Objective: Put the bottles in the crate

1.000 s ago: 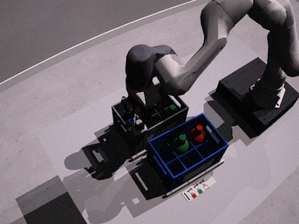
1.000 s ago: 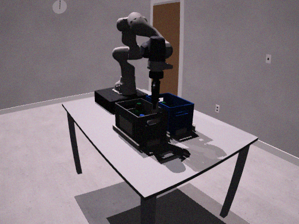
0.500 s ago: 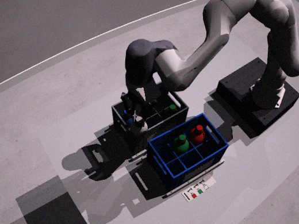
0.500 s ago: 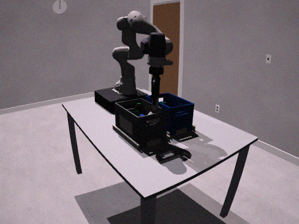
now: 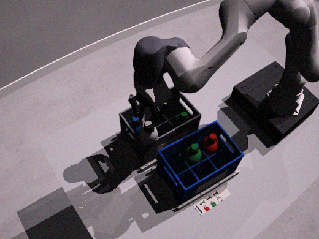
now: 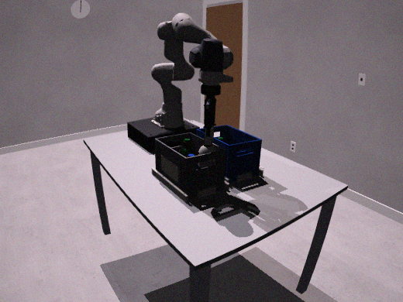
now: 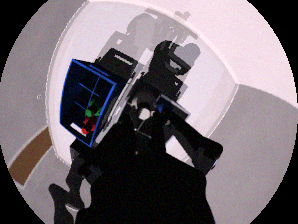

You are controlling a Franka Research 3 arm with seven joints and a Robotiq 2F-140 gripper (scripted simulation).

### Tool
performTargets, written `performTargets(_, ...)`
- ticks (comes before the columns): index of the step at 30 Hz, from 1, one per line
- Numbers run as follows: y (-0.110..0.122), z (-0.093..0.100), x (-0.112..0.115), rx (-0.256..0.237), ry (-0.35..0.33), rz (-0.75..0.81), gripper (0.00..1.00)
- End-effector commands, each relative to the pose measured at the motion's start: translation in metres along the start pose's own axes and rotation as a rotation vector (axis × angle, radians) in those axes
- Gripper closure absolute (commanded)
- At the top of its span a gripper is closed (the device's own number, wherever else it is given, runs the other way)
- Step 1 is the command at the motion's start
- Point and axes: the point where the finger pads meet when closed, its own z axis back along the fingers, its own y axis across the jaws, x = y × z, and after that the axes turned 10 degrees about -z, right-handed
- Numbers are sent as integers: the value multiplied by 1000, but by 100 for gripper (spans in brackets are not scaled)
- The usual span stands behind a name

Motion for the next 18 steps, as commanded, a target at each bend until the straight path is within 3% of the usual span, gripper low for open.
performTargets(1,1,14,-2,3,5,6,100)
performTargets(18,1,39,-2,3,5,6,100)
